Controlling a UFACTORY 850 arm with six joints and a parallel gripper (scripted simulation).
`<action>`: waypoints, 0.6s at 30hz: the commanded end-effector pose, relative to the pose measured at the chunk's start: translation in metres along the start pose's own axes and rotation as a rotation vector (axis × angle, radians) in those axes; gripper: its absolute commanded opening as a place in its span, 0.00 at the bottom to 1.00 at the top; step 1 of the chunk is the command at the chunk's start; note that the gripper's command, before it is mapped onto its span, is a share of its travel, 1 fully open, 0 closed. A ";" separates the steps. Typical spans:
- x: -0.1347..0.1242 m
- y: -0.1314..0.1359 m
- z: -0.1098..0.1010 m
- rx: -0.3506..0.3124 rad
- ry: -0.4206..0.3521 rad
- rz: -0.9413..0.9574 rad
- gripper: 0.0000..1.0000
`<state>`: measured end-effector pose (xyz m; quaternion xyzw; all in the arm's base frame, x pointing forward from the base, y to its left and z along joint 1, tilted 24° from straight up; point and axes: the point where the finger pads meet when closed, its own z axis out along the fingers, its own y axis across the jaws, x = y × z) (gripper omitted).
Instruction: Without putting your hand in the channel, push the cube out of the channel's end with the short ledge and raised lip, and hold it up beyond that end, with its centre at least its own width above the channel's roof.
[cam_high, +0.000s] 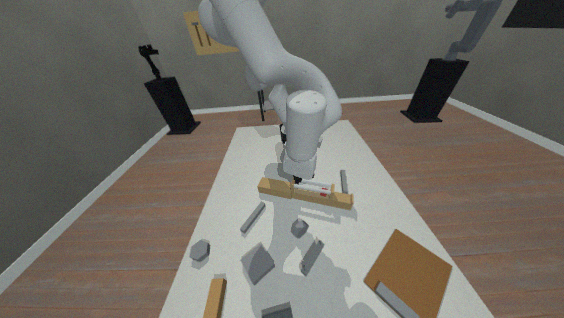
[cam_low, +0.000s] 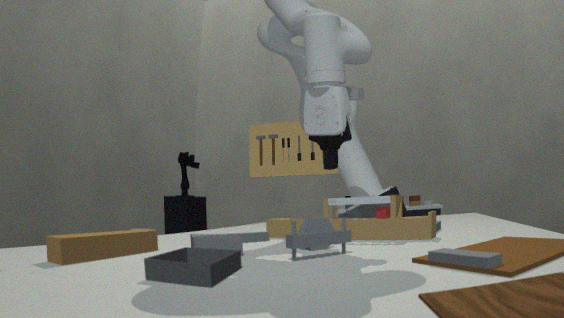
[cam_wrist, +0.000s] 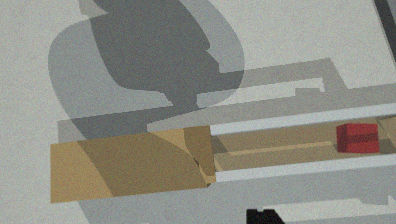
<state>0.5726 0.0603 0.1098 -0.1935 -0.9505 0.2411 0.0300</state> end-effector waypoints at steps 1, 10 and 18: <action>-0.053 -0.044 0.011 -0.043 -0.054 0.038 0.00; -0.128 -0.147 0.031 -0.130 -0.168 0.121 0.00; -0.128 -0.147 0.031 -0.130 -0.168 0.121 0.00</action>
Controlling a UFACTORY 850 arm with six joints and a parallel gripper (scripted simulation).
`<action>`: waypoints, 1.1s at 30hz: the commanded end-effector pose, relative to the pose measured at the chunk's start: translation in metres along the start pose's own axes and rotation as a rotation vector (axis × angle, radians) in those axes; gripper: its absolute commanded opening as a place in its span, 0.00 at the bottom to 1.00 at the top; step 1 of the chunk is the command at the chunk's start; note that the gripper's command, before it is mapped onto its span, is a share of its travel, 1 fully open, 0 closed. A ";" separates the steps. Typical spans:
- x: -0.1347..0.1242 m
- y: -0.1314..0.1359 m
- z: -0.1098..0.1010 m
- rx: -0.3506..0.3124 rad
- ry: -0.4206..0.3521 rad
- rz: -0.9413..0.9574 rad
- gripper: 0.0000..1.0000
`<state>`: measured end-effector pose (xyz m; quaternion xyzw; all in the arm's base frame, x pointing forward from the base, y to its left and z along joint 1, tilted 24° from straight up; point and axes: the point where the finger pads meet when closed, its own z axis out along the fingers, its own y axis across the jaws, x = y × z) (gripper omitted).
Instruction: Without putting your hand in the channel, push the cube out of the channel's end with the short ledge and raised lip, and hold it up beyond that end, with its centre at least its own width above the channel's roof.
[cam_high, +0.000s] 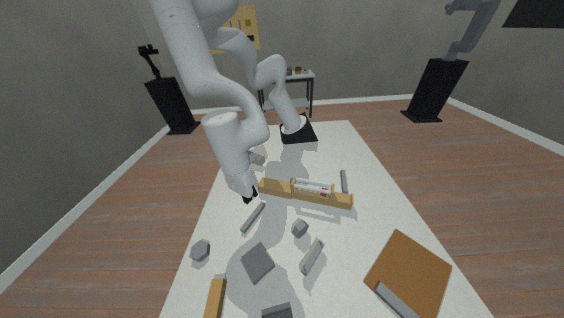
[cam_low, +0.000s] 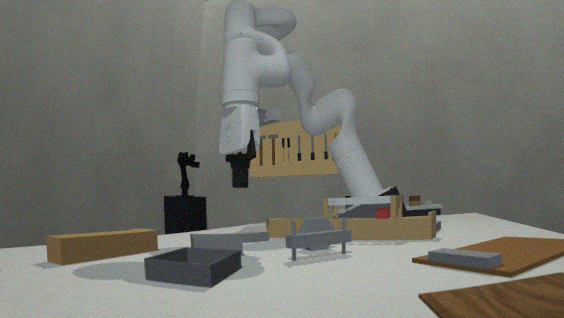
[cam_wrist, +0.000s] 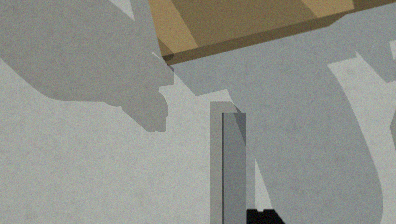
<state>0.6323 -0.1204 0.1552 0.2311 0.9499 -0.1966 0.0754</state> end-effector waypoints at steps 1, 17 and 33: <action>-0.003 -0.001 0.000 -0.002 -0.002 0.001 0.00; -0.003 -0.001 0.000 -0.002 -0.002 0.001 0.00; -0.003 -0.001 0.000 -0.002 -0.002 0.001 0.39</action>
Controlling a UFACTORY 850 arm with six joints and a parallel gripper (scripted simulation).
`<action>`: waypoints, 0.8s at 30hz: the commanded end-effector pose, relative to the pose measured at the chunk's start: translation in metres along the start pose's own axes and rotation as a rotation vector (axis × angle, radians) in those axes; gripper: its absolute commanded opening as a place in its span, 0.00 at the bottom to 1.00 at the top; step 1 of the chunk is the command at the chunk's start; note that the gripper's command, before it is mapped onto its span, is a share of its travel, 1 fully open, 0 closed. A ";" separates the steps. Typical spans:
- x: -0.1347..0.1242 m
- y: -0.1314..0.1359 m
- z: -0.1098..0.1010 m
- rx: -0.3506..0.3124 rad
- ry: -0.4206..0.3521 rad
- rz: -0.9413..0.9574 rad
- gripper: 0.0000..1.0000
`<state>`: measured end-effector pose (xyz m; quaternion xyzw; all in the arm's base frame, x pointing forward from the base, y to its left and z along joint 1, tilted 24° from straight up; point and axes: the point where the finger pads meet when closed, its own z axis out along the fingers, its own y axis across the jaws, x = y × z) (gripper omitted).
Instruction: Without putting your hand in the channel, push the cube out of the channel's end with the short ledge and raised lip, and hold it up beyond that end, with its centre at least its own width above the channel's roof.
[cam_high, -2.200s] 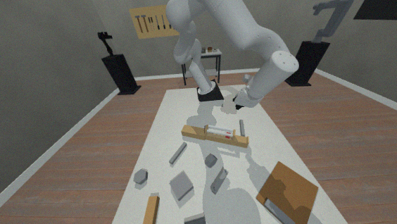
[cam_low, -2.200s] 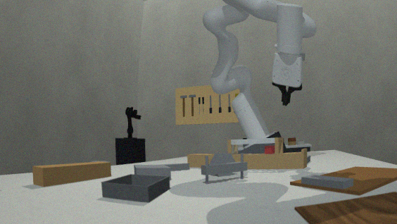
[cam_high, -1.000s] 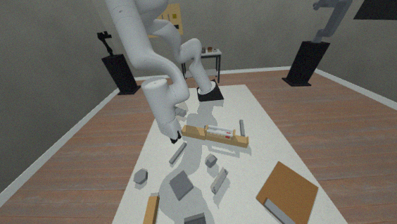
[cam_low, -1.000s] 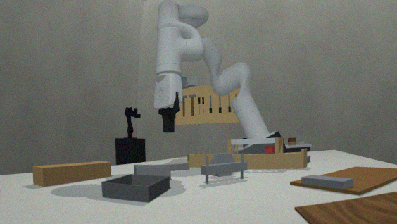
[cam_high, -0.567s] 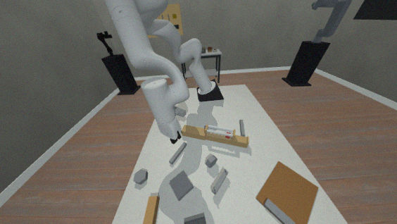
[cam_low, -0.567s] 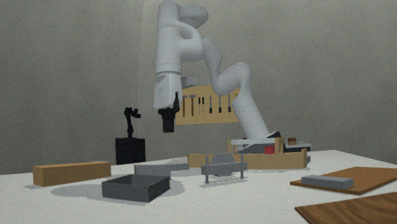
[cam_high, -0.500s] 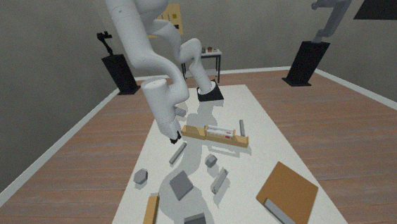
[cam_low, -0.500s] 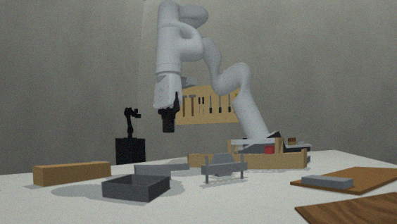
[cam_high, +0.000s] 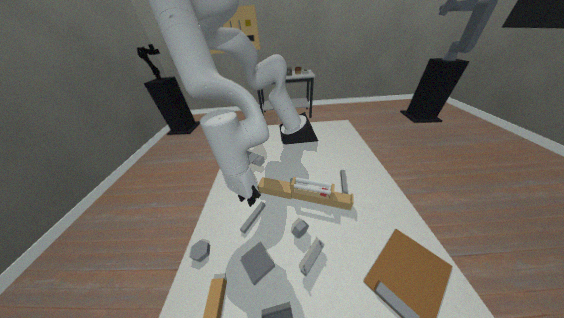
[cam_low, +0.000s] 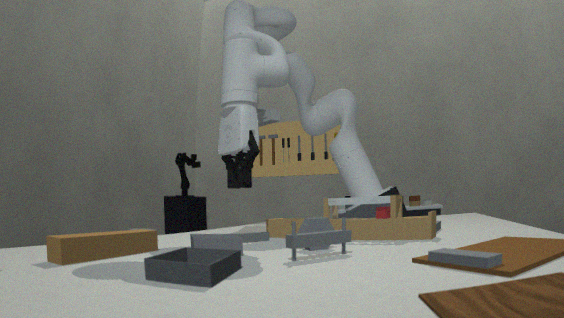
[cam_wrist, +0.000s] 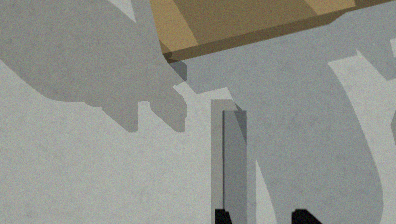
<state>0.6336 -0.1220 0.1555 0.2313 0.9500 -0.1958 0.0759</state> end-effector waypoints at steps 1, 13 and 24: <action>-0.001 0.000 -0.001 -0.001 -0.002 0.000 0.39; -0.001 0.000 -0.001 -0.001 -0.002 0.000 0.39; -0.001 0.000 0.010 -0.001 -0.002 0.000 0.39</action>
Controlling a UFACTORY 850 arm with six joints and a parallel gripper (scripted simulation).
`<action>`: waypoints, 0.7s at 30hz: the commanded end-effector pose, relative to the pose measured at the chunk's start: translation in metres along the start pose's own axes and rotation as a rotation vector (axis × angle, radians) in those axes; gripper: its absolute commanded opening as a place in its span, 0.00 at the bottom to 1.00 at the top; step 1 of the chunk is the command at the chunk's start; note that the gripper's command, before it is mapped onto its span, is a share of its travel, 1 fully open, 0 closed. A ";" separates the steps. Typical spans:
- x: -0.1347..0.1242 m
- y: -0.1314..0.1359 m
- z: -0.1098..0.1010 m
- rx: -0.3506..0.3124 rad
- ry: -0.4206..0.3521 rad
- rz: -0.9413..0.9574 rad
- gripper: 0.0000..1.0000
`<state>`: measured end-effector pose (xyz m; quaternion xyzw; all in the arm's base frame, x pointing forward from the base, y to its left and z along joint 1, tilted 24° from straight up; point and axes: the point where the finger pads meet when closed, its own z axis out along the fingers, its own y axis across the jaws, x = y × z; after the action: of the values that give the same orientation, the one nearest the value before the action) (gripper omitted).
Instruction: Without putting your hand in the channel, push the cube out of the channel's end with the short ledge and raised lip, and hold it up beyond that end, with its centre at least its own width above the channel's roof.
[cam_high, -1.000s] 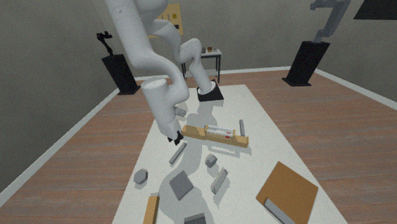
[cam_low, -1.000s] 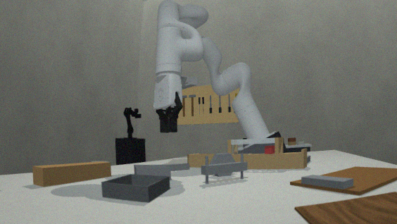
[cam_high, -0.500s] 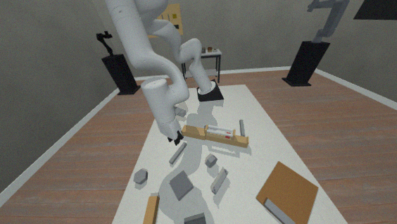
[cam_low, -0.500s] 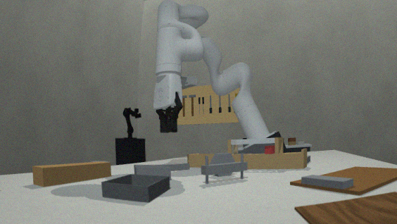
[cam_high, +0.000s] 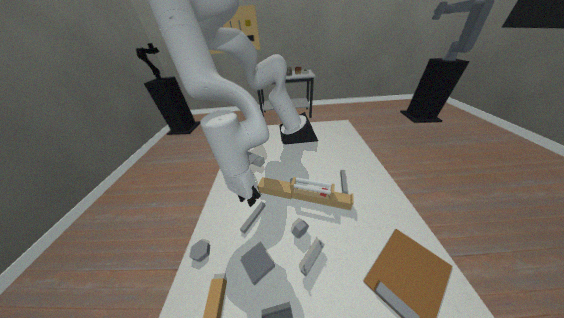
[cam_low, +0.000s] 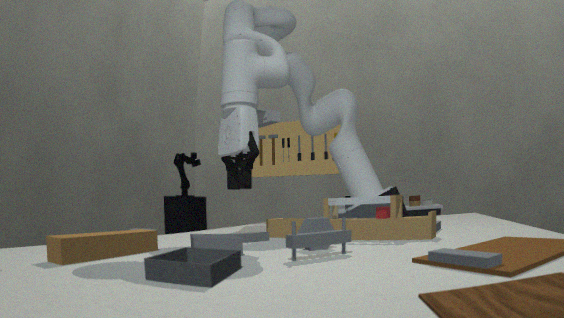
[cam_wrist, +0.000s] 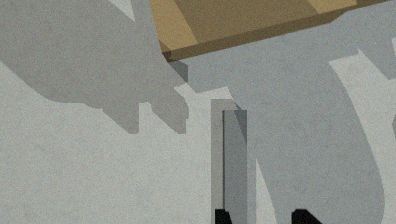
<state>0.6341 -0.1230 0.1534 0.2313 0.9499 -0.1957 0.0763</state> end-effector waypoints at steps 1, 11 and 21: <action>-0.001 0.000 0.013 0.000 -0.001 0.000 0.39; -0.001 0.000 0.067 0.000 -0.001 0.000 0.39; -0.002 0.000 0.088 0.000 -0.001 0.000 0.39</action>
<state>0.6390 -0.1587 0.0745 0.2312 0.9500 -0.1957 0.0755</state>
